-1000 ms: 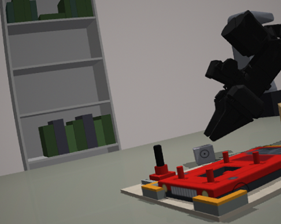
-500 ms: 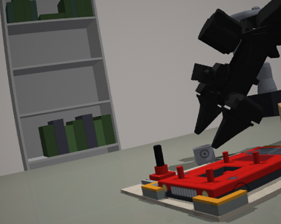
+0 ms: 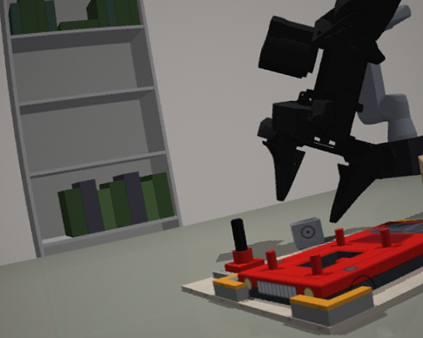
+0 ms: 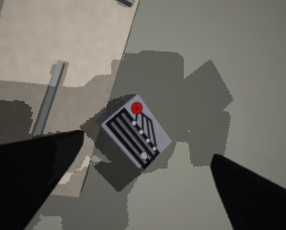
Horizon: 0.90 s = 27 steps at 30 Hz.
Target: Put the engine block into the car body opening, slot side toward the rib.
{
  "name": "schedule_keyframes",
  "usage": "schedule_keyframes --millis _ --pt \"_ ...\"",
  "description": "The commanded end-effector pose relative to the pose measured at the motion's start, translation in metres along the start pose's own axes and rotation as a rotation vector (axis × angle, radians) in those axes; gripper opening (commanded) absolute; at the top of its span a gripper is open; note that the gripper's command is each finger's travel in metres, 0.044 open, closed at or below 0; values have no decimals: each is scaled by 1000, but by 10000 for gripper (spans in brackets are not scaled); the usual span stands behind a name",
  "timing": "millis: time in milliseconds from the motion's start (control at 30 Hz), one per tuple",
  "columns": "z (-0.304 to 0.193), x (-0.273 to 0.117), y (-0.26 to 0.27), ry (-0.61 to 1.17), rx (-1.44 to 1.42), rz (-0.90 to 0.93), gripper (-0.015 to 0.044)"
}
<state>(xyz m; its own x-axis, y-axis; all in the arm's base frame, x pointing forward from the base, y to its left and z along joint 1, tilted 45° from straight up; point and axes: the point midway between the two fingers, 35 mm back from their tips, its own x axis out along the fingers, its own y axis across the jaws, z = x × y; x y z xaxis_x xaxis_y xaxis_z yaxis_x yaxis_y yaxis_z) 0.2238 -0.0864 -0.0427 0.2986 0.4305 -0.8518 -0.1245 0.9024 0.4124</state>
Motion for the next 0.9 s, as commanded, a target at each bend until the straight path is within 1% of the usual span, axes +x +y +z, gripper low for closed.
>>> schedule_keyframes --millis 0,367,700,867 --pt "3 -3 -4 49 -138 48 440" --pt "9 -10 -6 124 -468 221 440" --pt "15 -20 -6 124 -760 409 440" --pt "16 -22 -6 118 -803 439 440"
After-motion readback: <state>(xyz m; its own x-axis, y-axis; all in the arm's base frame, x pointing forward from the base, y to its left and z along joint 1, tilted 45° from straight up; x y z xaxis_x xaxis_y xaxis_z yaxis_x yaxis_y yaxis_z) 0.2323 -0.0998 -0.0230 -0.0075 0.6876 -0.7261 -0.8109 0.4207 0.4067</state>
